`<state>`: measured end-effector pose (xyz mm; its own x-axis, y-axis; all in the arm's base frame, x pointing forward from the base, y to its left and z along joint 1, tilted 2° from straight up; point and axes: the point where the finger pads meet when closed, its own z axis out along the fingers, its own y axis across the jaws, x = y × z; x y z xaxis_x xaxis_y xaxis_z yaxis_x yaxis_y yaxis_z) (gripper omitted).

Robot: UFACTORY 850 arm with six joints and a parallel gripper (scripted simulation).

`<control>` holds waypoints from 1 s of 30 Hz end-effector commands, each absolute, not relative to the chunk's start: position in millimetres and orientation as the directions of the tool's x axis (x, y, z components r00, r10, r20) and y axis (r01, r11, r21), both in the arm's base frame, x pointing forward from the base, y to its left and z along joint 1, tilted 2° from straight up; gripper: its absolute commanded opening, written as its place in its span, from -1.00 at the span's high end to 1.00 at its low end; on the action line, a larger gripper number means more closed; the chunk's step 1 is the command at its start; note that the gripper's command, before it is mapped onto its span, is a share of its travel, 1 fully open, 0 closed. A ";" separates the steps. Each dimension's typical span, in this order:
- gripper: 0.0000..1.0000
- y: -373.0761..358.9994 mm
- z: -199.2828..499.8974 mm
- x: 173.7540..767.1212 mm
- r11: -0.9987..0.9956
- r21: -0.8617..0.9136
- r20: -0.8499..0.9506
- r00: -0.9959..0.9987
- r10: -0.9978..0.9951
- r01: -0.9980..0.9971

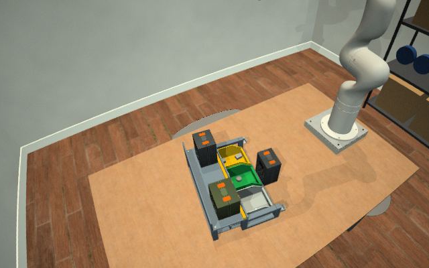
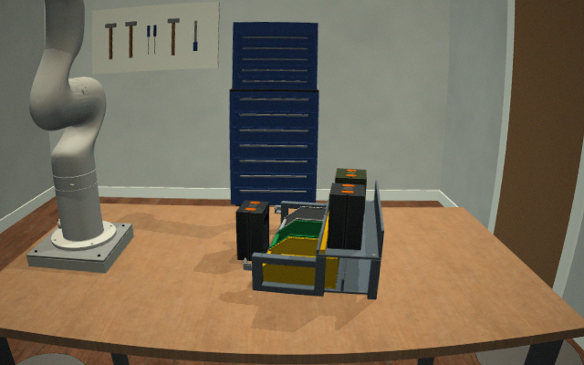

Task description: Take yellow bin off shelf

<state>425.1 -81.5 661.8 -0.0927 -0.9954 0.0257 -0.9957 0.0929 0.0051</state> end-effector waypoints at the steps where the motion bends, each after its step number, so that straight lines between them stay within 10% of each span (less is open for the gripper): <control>1: -1.00 -81.2 663.1 426.1 0.093 0.003 0.026 -0.093 -0.995 -0.996; 30: -1.00 -39.9 661.2 527.5 0.093 0.003 0.026 -0.093 -0.995 -0.996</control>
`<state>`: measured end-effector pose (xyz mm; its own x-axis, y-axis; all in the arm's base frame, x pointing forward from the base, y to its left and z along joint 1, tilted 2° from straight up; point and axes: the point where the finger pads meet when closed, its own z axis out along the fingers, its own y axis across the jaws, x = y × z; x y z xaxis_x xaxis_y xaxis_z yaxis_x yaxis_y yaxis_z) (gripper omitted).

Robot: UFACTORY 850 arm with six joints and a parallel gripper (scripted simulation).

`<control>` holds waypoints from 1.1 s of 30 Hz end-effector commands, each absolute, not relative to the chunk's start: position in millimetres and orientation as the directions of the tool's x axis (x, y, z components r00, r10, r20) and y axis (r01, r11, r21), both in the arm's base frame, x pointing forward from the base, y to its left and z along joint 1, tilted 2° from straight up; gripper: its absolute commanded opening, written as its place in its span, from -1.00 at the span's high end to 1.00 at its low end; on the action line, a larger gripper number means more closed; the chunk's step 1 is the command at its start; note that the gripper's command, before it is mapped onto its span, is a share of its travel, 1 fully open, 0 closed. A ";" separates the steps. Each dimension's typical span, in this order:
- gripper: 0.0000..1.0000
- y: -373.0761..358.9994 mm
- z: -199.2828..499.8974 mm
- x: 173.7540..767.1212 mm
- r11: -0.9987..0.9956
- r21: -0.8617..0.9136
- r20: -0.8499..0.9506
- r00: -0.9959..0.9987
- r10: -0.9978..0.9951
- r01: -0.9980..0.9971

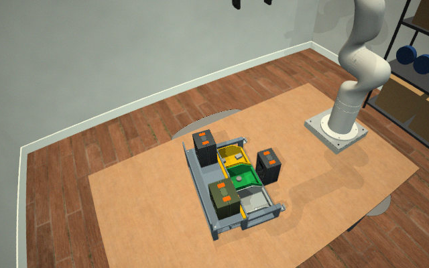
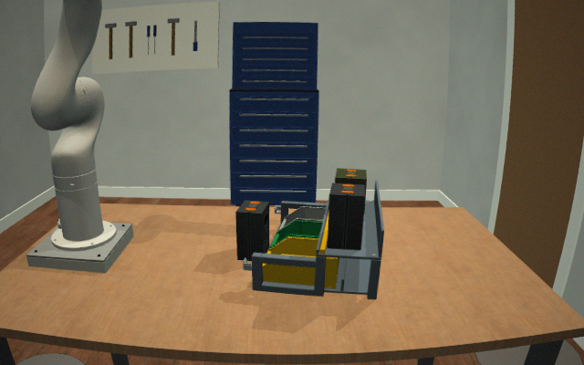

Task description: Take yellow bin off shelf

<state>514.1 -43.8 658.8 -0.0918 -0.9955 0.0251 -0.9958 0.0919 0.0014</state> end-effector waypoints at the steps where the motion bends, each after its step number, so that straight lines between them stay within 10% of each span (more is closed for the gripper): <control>1: -1.00 -39.9 661.2 527.5 0.093 0.003 0.026 -0.093 -0.995 -0.996; 33: -1.00 -41.4 661.1 523.6 0.093 0.003 0.026 -0.093 -0.995 -0.996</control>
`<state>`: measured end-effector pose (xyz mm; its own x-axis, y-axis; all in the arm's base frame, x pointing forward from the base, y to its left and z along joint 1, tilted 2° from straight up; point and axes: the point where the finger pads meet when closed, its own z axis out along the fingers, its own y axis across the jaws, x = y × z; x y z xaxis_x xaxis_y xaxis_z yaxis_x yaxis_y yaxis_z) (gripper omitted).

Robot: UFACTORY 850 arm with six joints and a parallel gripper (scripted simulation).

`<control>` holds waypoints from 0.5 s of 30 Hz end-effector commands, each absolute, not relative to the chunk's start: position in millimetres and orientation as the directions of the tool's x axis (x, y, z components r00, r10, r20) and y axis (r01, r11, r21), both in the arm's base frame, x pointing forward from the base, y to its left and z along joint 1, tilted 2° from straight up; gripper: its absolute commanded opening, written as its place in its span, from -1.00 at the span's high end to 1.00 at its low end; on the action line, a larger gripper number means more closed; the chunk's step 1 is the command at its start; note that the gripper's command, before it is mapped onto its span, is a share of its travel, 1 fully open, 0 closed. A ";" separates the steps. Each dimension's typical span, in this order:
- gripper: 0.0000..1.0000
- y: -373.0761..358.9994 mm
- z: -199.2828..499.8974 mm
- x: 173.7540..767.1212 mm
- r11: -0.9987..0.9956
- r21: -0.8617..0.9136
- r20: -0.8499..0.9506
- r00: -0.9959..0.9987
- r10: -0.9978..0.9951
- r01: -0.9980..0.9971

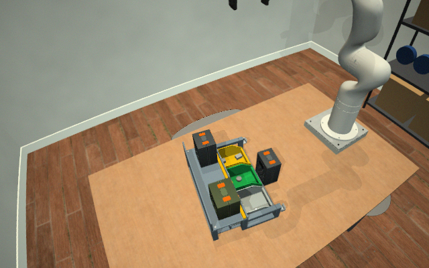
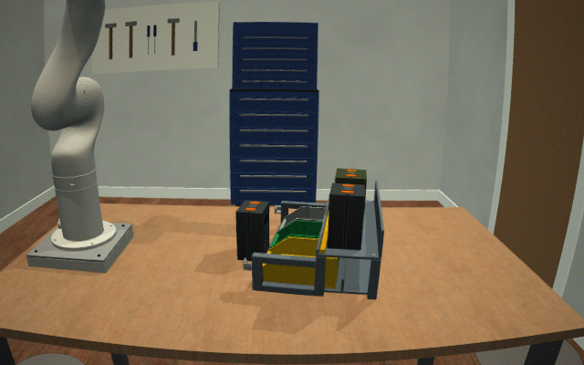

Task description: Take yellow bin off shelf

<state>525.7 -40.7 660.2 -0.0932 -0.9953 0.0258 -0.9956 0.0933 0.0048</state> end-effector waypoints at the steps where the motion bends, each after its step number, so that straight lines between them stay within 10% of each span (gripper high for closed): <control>1: -1.00 -41.4 661.1 523.6 0.093 0.003 0.026 -0.093 -0.995 -0.996; 15: -1.00 -42.5 661.2 521.0 0.093 0.003 0.026 -0.093 -0.995 -0.996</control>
